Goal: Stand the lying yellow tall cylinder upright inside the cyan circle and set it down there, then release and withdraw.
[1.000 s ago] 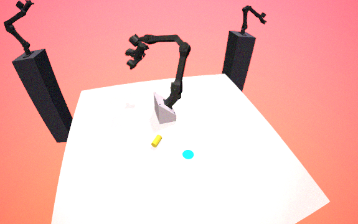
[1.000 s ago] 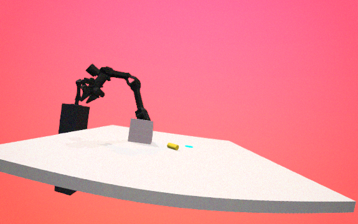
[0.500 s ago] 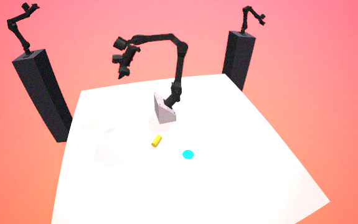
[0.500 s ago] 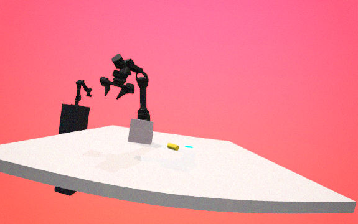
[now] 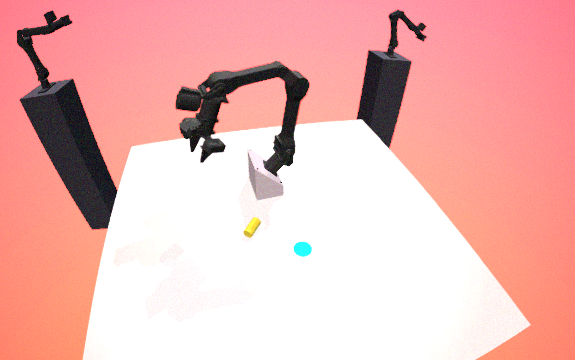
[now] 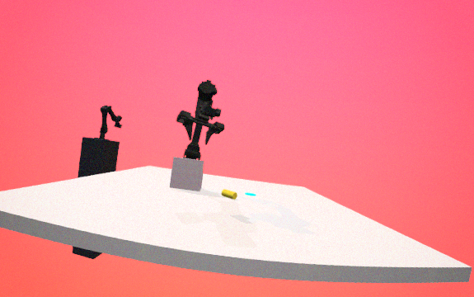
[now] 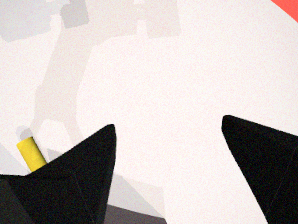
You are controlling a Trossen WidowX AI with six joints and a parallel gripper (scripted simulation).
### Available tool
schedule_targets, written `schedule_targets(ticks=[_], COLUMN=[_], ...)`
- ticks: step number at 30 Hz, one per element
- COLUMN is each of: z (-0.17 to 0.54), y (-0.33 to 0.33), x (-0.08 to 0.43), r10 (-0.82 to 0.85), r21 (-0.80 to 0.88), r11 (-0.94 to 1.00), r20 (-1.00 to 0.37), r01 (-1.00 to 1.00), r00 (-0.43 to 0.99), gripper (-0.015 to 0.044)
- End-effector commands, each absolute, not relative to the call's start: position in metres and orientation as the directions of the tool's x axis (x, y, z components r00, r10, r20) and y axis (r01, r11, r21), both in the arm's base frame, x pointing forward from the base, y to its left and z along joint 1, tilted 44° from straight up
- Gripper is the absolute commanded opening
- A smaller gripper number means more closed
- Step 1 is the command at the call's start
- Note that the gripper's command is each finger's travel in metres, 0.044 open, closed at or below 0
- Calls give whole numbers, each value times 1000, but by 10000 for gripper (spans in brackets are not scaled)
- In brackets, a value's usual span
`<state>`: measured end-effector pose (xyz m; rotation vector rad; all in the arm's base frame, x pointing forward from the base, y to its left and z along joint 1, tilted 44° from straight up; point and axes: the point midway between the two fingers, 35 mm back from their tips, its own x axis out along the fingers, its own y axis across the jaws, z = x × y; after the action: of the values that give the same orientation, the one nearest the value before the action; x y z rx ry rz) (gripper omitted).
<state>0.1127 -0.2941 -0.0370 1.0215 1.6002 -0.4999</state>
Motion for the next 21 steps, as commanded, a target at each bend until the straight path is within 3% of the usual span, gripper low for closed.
schedule_targets(ticks=[1,13,21], z=[-39,-33,-31], y=[-260,-145,-113], x=[154,244,258], r10=[433,627,668], r21=[278,475,515], r11=[581,654,656], r20=[-902,-776,-736], r01=[765,589,552], r00=[-1,-71,-107], gripper=[309,309,309])
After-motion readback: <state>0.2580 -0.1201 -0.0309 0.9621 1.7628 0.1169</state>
